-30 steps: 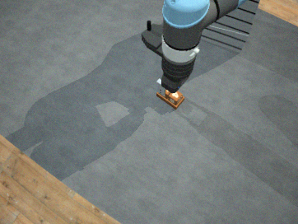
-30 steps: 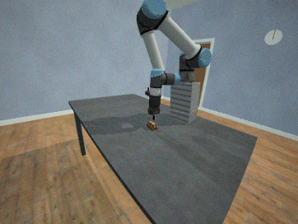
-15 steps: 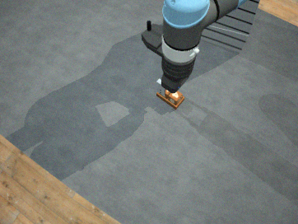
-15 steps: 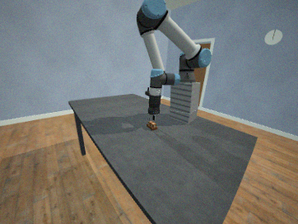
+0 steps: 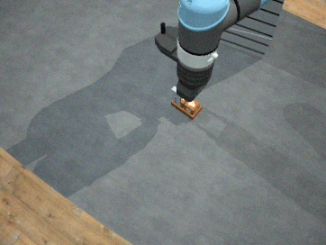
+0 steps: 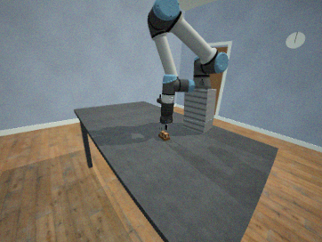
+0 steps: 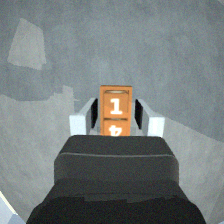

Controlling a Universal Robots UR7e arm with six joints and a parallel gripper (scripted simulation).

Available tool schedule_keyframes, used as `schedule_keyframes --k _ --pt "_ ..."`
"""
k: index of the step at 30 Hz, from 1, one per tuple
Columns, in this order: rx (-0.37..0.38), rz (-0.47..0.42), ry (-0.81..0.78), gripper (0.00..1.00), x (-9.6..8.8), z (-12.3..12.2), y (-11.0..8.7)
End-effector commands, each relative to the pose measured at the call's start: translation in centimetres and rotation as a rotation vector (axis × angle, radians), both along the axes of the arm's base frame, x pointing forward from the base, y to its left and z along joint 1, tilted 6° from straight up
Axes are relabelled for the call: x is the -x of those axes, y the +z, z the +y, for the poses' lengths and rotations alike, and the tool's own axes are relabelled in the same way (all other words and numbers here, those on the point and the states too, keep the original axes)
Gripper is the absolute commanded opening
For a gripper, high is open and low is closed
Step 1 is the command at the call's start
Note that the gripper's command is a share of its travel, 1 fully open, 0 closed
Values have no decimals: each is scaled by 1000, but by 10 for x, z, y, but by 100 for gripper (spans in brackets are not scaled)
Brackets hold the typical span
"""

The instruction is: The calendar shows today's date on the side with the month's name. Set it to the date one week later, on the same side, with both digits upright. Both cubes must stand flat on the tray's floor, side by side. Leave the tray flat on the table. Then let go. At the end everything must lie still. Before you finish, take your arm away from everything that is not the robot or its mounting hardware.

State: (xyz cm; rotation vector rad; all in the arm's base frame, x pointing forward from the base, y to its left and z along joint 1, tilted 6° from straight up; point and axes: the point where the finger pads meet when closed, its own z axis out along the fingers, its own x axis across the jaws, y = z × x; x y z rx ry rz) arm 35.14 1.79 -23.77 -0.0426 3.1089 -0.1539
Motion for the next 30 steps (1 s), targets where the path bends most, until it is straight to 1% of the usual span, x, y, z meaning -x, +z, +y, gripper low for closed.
schedule_keyframes --k 1,15,30 --pt "0 -1 0 87 0 0 0" --pt "0 -1 0 87 0 0 -2" --pt "0 -1 0 87 -1 -2 -23"
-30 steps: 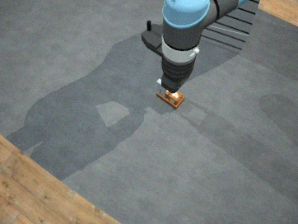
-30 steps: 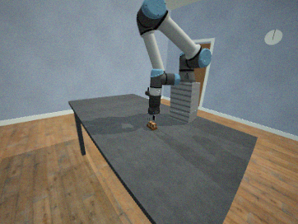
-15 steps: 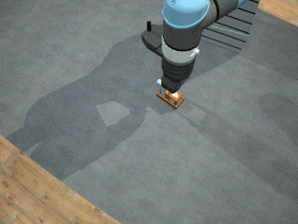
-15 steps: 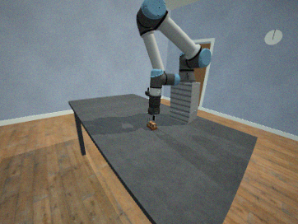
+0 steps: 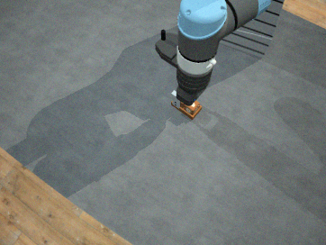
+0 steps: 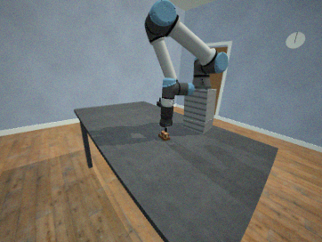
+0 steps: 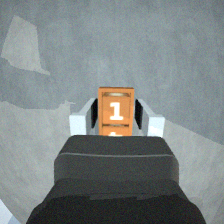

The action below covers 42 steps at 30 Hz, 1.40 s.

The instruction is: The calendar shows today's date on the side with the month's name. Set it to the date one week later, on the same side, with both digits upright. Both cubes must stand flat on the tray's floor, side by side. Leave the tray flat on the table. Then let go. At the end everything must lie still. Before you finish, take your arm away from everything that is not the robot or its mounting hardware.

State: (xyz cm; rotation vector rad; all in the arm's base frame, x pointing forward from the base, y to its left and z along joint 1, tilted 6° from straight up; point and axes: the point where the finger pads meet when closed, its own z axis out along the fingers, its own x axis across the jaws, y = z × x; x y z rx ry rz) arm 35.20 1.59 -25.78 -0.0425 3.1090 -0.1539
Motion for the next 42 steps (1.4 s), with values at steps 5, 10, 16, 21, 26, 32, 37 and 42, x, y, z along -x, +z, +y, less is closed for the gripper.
schedule_keyframes --k 5,10,16,21,26,32,37,42 --pt "0 -1 0 87 -1 -1 -6" --pt "0 -1 0 87 -1 -1 -7" --pt "0 -1 0 87 -1 -1 -7" --pt "0 -1 0 87 -1 -1 -7" --pt "0 -1 0 87 -1 -1 -7" --pt "0 -1 0 87 -1 -1 -7" --pt "0 -1 0 87 -1 -1 -7" --pt "0 -1 0 87 -1 -1 -7"
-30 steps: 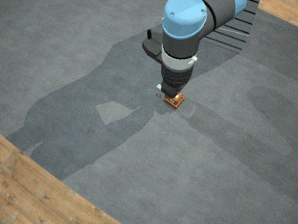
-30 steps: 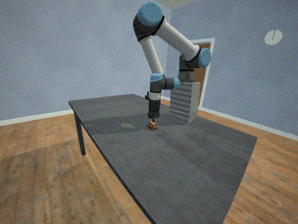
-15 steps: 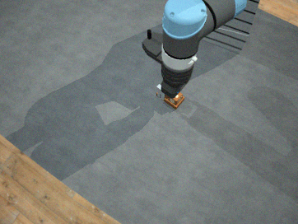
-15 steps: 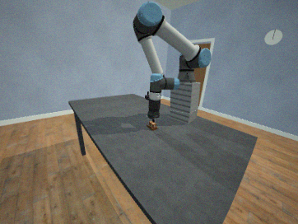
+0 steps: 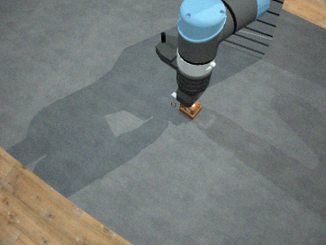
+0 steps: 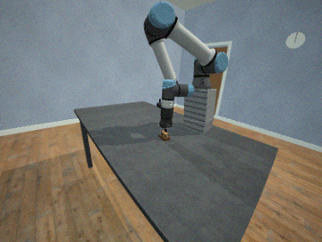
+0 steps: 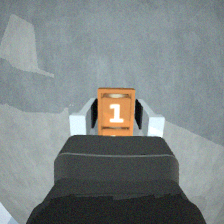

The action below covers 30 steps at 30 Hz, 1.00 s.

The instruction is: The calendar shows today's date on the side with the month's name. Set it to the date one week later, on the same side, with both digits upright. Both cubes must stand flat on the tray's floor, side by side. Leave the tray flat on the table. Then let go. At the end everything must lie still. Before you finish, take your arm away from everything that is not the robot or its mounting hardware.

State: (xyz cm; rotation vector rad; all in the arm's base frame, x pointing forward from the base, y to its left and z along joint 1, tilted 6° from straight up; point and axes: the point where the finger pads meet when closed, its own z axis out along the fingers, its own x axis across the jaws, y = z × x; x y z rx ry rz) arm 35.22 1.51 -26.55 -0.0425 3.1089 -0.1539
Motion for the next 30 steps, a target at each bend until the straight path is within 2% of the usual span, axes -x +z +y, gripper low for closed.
schedule_keyframes --k 1,2,3,30 --pt "0 -1 0 87 0 0 0" --pt "0 -1 0 87 0 0 0" --pt "0 -1 0 57 0 0 0" --pt "0 -1 0 57 0 0 0"
